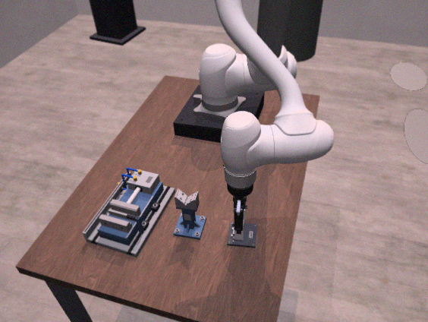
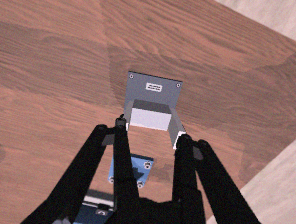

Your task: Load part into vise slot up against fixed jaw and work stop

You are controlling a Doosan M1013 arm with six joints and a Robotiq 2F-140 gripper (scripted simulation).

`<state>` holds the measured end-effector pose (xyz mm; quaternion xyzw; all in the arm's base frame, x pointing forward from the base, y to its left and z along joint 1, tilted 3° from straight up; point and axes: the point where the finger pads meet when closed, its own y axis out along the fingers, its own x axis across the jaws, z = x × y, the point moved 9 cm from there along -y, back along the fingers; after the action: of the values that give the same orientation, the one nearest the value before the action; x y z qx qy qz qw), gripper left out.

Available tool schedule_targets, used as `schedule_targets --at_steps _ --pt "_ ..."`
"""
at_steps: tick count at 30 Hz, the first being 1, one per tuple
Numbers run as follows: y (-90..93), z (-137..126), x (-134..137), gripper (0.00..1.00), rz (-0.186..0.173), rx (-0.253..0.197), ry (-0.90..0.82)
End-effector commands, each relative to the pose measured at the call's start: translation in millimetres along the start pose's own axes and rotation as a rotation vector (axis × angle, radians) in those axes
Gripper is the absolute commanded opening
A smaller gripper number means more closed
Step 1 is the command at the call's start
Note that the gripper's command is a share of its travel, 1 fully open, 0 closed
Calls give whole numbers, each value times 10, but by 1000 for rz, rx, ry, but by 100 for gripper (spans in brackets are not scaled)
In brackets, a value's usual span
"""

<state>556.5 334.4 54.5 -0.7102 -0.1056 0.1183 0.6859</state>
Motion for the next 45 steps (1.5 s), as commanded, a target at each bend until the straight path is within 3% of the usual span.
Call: schedule_targets --at_steps 1,14,29,45 --pt "49 -43 -12 0 3 -6 5" --pt "-22 -42 -12 0 3 -6 5" --pt "-295 -40 -9 0 3 -6 5" --pt "-859 -35 -3 0 3 -6 5"
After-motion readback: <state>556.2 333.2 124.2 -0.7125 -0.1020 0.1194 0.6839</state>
